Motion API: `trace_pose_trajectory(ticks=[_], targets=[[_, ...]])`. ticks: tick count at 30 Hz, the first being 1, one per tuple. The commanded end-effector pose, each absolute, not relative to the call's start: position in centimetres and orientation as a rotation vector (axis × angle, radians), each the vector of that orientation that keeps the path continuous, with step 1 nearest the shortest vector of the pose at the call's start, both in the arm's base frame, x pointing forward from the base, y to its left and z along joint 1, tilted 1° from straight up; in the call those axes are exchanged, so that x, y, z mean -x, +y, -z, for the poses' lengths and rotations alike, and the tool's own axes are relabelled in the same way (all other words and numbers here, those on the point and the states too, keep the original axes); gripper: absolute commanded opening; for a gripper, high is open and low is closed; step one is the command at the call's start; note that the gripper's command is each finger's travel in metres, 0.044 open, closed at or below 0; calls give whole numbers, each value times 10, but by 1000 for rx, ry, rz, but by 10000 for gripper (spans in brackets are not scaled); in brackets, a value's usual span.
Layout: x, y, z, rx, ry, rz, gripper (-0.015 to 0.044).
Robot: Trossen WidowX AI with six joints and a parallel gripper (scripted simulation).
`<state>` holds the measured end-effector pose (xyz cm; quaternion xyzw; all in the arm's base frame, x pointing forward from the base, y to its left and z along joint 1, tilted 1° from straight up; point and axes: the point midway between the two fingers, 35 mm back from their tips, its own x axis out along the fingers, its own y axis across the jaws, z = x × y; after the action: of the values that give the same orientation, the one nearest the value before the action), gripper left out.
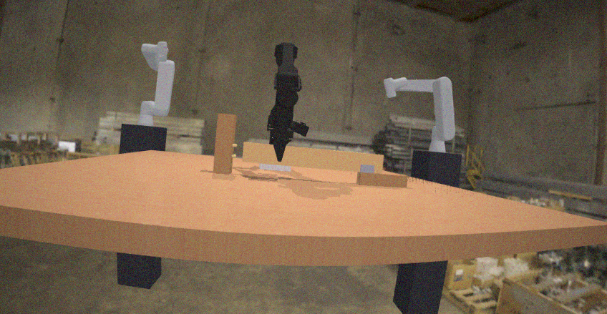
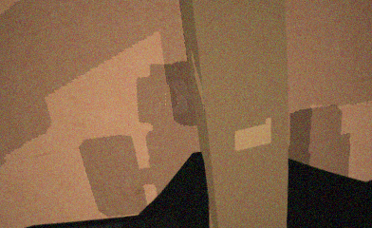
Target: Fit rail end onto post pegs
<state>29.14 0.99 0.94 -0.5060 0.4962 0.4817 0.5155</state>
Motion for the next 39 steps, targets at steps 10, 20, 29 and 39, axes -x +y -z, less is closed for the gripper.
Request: trace_pose_trajectory(ticks=[10, 20, 29, 39], targets=[[-292, 5, -12, 1221, 1188, -1152, 0], [-293, 2, -13, 1221, 1188, -1152, 0], [-293, -1, -13, 1222, 1189, -1152, 0], [-293, -4, -12, 1222, 1189, -1152, 0]])
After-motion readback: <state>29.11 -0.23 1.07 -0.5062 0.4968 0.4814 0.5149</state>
